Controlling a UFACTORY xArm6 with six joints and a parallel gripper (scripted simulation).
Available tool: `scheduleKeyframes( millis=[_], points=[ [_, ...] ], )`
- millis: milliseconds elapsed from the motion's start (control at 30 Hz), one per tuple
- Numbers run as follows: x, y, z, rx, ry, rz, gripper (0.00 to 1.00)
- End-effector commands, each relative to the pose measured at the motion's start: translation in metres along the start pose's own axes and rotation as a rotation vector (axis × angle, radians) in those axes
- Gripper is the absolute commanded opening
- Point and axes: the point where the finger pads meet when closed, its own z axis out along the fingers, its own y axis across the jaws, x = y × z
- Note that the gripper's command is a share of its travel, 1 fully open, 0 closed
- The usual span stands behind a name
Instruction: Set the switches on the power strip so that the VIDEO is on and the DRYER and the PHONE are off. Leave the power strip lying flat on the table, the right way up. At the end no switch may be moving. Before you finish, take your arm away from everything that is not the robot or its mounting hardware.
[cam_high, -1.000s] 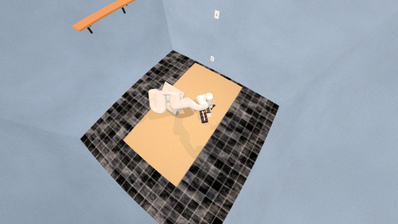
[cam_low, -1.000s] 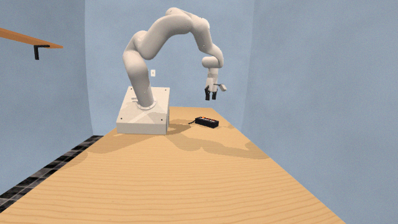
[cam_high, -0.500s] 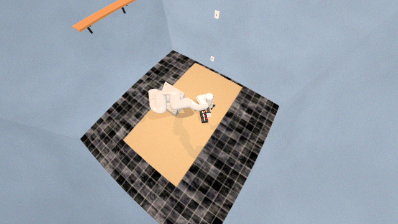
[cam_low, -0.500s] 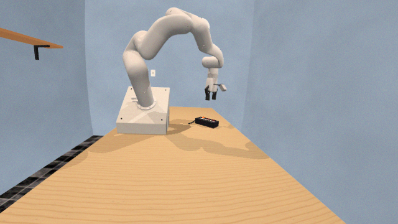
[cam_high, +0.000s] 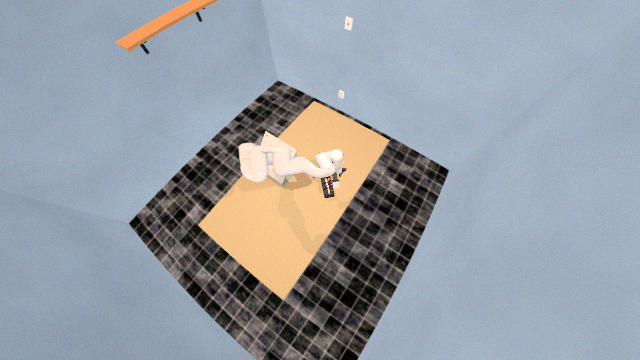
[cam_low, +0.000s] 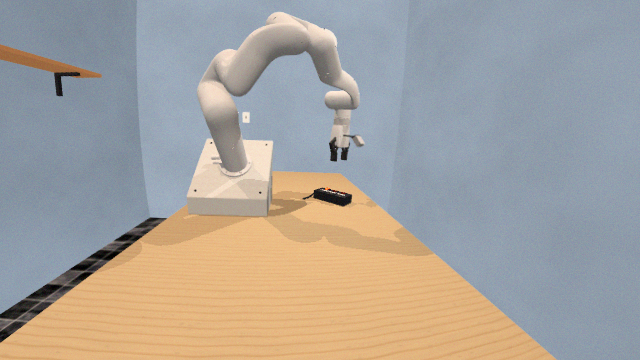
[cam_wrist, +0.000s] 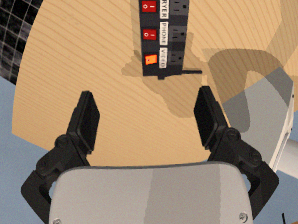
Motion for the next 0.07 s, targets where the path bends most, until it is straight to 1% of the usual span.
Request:
scheduleKeyframes(
  millis=[0,33],
  points=[
    [0.0007,-0.0011,-0.0017,0.004,0.001,0.001,1.00],
    [0.0007,-0.0011,-0.0017,0.004,0.001,0.001,1.00]
  ],
)
